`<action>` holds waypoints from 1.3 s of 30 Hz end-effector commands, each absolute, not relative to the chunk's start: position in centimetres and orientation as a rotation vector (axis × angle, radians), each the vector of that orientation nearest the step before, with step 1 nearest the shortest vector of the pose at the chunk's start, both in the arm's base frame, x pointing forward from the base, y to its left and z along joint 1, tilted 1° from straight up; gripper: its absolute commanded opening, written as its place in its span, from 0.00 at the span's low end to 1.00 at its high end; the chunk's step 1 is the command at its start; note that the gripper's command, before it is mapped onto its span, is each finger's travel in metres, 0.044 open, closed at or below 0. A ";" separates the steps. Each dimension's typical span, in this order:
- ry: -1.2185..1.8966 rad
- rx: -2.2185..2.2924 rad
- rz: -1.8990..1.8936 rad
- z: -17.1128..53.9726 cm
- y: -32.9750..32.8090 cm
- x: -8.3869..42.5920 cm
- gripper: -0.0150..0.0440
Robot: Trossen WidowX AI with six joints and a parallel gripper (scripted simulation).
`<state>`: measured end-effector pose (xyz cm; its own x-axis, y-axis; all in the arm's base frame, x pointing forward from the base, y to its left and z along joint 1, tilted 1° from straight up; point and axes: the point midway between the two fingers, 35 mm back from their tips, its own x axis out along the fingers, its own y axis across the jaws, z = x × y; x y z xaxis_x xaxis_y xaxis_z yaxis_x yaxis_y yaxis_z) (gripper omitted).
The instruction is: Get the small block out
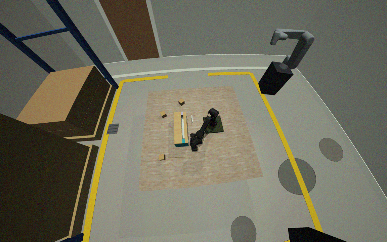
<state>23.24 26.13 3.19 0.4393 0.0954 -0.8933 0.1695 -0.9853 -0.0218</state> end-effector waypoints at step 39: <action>0.711 2.387 -1.414 17.0 19.1 20.6 0.25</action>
<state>21.20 19.96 16.33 0.4060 0.2480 -0.8796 0.4986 -0.8667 -0.0142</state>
